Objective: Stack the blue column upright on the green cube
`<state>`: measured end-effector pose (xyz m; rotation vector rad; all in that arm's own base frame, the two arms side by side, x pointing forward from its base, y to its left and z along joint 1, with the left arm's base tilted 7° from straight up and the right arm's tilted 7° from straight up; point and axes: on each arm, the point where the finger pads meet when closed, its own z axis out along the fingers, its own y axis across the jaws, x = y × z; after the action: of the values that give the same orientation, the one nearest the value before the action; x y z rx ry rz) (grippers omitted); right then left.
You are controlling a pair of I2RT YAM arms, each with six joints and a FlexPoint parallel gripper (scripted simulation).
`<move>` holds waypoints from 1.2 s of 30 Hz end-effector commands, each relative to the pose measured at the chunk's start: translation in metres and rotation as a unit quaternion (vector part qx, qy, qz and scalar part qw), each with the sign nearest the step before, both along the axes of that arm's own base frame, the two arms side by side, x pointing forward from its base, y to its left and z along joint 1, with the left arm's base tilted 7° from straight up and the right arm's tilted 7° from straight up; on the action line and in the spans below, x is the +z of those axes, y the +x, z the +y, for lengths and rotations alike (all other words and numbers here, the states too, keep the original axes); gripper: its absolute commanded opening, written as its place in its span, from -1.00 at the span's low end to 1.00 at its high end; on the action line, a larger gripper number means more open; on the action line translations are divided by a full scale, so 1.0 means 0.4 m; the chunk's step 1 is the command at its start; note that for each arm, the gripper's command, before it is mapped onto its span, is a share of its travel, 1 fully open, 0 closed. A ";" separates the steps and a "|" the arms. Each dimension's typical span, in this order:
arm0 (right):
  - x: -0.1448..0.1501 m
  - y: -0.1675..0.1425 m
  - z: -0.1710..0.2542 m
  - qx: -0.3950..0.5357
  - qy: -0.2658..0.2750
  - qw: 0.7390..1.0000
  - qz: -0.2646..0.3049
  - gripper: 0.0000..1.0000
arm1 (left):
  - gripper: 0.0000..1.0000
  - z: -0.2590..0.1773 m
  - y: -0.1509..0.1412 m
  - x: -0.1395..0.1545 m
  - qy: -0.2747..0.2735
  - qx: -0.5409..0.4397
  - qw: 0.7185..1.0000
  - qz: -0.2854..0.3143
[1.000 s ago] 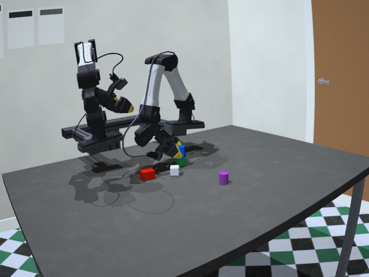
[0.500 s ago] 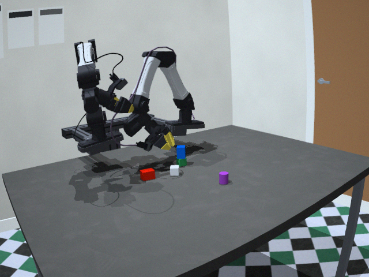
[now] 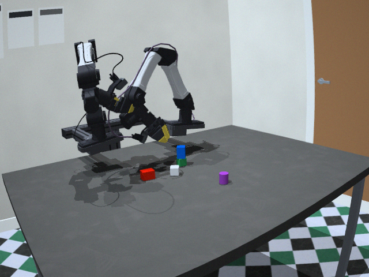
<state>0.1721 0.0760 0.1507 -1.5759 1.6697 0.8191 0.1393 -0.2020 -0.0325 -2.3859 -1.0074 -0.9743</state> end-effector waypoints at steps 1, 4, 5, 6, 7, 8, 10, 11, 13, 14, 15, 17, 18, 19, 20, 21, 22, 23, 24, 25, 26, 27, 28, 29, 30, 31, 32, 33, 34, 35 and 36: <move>0.020 0.012 -0.005 -0.003 0.000 1.000 -0.016 1.00 | 0.22 0.023 0.008 0.021 -0.055 0.067 0.996 0.037; 0.020 0.012 -0.005 -0.003 0.000 1.000 -0.016 1.00 | 0.22 0.044 0.013 0.021 -0.111 0.125 0.982 0.085; 0.020 0.012 -0.005 -0.003 0.000 1.000 -0.016 1.00 | 0.22 0.050 0.015 0.022 -0.134 0.145 0.975 0.100; 0.020 0.012 -0.005 -0.003 0.000 1.000 -0.016 1.00 | 0.22 0.050 0.015 0.022 -0.134 0.145 0.975 0.100; 0.020 0.012 -0.005 -0.003 0.000 1.000 -0.016 1.00 | 0.22 0.050 0.015 0.022 -0.134 0.145 0.975 0.100; 0.020 0.012 -0.005 -0.003 0.000 1.000 -0.016 1.00 | 0.22 0.055 0.018 0.026 -0.159 0.165 0.967 0.115; 0.020 0.012 -0.005 -0.003 0.000 1.000 -0.016 1.00 | 0.22 0.068 0.028 0.036 -0.212 0.202 0.946 0.139; 0.020 0.012 -0.005 -0.003 0.000 1.000 -0.016 1.00 | 0.22 0.074 0.034 0.042 -0.237 0.218 0.935 0.147; 0.020 0.012 -0.005 -0.003 0.000 1.000 -0.016 1.00 | 0.22 0.087 0.046 0.056 -0.286 0.246 0.912 0.159; 0.020 0.012 -0.005 -0.003 0.000 1.000 -0.016 1.00 | 0.22 0.093 0.052 0.063 -0.309 0.258 0.901 0.163; 0.020 0.012 -0.005 -0.003 0.000 1.000 -0.016 1.00 | 0.22 0.099 0.057 0.070 -0.331 0.267 0.890 0.166; 0.020 0.012 -0.005 -0.003 0.000 1.000 -0.016 1.00 | 0.22 0.109 0.068 0.083 -0.371 0.283 0.868 0.169; 0.020 0.012 -0.005 -0.003 0.000 1.000 -0.016 1.00 | 0.22 0.114 0.073 0.090 -0.390 0.290 0.858 0.169; 0.020 0.012 -0.005 -0.003 0.000 1.000 -0.016 1.00 | 0.22 0.119 0.078 0.096 -0.407 0.295 0.848 0.168; 0.020 0.012 -0.005 -0.003 0.000 1.000 -0.016 1.00 | 0.22 0.124 0.083 0.103 -0.423 0.299 0.839 0.167; 0.020 0.012 -0.005 -0.003 0.000 1.000 -0.016 1.00 | 0.22 0.129 0.087 0.108 -0.438 0.303 0.830 0.165; 0.020 0.012 -0.005 -0.003 0.000 1.000 -0.016 1.00 | 0.22 0.134 0.091 0.114 -0.452 0.306 0.822 0.163; 0.020 0.012 -0.005 -0.003 0.000 1.000 -0.016 1.00 | 0.22 0.134 0.091 0.114 -0.452 0.306 0.822 0.163; 0.020 0.012 -0.005 -0.003 0.000 1.000 -0.016 1.00 | 0.22 0.134 0.091 0.114 -0.452 0.306 0.822 0.163; 0.020 0.012 -0.005 -0.003 0.000 1.000 -0.016 1.00 | 0.22 0.138 0.095 0.119 -0.465 0.309 0.814 0.161; 0.020 0.012 -0.005 -0.003 0.000 1.000 -0.016 1.00 | 0.22 0.142 0.098 0.124 -0.476 0.311 0.807 0.158; 0.020 0.012 -0.005 -0.003 0.000 1.000 -0.016 1.00 | 0.22 0.147 0.102 0.128 -0.486 0.313 0.801 0.156; 0.020 0.012 -0.005 -0.003 0.000 1.000 -0.016 1.00 | 0.22 0.151 0.104 0.132 -0.495 0.315 0.795 0.153; 0.020 0.012 -0.005 -0.003 0.000 1.000 -0.016 1.00 | 0.22 0.155 0.107 0.135 -0.504 0.316 0.790 0.150; 0.020 0.012 -0.005 -0.003 0.000 1.000 -0.016 1.00 | 0.22 0.160 0.110 0.140 -0.514 0.318 0.783 0.146; 0.020 0.012 -0.005 -0.003 0.000 1.000 -0.016 1.00 | 0.22 0.165 0.112 0.143 -0.521 0.320 0.778 0.143; 0.020 0.012 -0.005 -0.003 0.000 1.000 -0.016 1.00 | 0.22 0.168 0.114 0.145 -0.526 0.321 0.775 0.140; 0.020 0.012 -0.005 -0.003 0.000 1.000 -0.016 1.00 | 0.22 0.171 0.115 0.147 -0.529 0.322 0.773 0.138; 0.020 0.012 -0.005 -0.003 0.000 1.000 -0.016 1.00 | 0.22 0.174 0.116 0.148 -0.531 0.323 0.771 0.136; 0.020 0.012 -0.005 -0.003 0.000 1.000 -0.016 1.00 | 0.22 0.176 0.116 0.148 -0.533 0.324 0.770 0.135; 0.020 0.012 -0.005 -0.003 0.000 1.000 -0.016 1.00 | 0.22 0.180 0.117 0.149 -0.533 0.326 0.769 0.132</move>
<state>0.1721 0.0760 0.1507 -1.5759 1.6696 0.8191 0.1792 -0.1217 0.0190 -2.2869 -2.4453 0.2940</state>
